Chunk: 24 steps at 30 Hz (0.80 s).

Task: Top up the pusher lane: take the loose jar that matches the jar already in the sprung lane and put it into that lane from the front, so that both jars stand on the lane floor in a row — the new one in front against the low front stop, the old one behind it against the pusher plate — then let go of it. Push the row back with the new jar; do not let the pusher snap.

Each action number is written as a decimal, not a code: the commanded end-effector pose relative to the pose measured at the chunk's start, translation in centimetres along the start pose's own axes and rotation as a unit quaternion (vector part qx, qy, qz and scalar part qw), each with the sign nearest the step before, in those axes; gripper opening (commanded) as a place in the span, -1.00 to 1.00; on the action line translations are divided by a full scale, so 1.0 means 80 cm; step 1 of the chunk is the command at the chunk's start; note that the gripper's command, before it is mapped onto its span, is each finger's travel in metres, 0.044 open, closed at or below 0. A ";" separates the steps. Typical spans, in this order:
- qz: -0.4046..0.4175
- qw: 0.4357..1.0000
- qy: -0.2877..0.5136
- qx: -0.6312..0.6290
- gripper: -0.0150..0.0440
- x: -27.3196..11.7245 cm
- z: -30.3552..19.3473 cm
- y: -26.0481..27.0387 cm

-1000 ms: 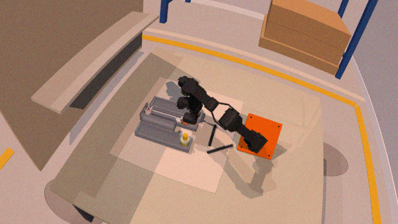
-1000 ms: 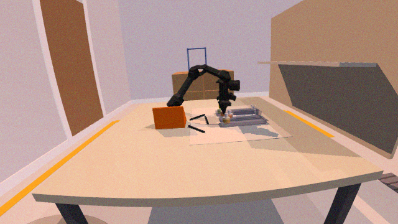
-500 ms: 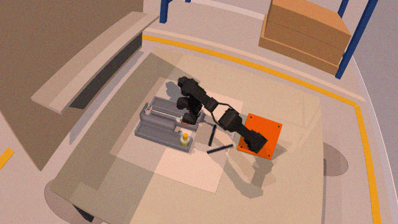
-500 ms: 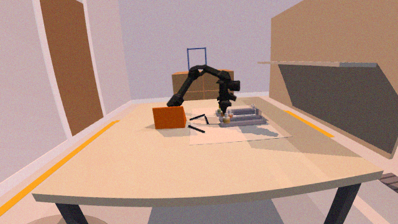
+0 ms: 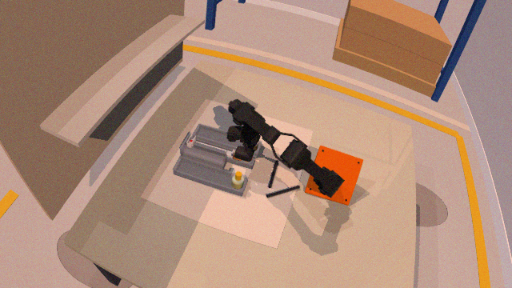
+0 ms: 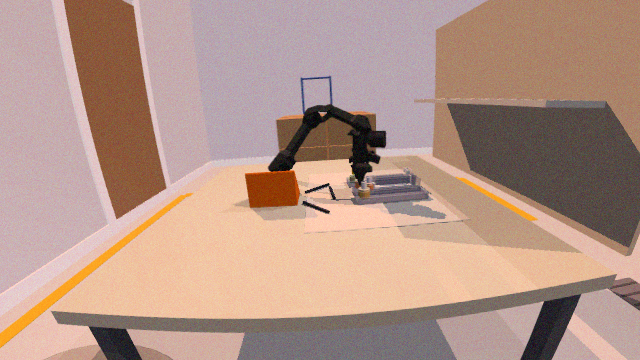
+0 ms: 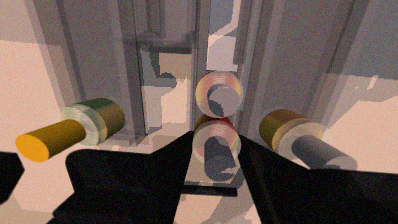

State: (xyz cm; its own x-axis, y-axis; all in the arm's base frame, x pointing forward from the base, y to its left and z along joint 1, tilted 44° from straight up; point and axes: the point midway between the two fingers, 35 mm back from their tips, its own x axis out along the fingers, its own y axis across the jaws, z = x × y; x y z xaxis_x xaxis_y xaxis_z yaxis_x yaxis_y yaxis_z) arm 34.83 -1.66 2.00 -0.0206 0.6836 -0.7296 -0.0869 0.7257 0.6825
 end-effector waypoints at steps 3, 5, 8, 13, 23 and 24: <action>0.004 1.000 -0.009 -0.004 -0.49 0.003 0.005 0.002; 0.004 1.000 -0.009 -0.004 -0.49 0.004 0.005 0.002; 0.004 1.000 -0.009 -0.004 -0.49 0.005 0.005 0.002; 0.004 1.000 -0.009 -0.004 -0.49 0.007 0.004 0.002; 0.004 1.000 -0.009 -0.004 -0.49 0.012 0.004 0.002; 0.004 1.000 -0.009 -0.004 -0.49 0.012 0.004 0.002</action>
State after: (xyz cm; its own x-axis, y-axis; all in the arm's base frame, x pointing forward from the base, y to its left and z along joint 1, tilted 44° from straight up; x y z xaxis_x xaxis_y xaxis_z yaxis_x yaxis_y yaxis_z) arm 34.78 -1.04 1.40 -0.0171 0.6848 -0.7285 -0.0908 0.7245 0.6832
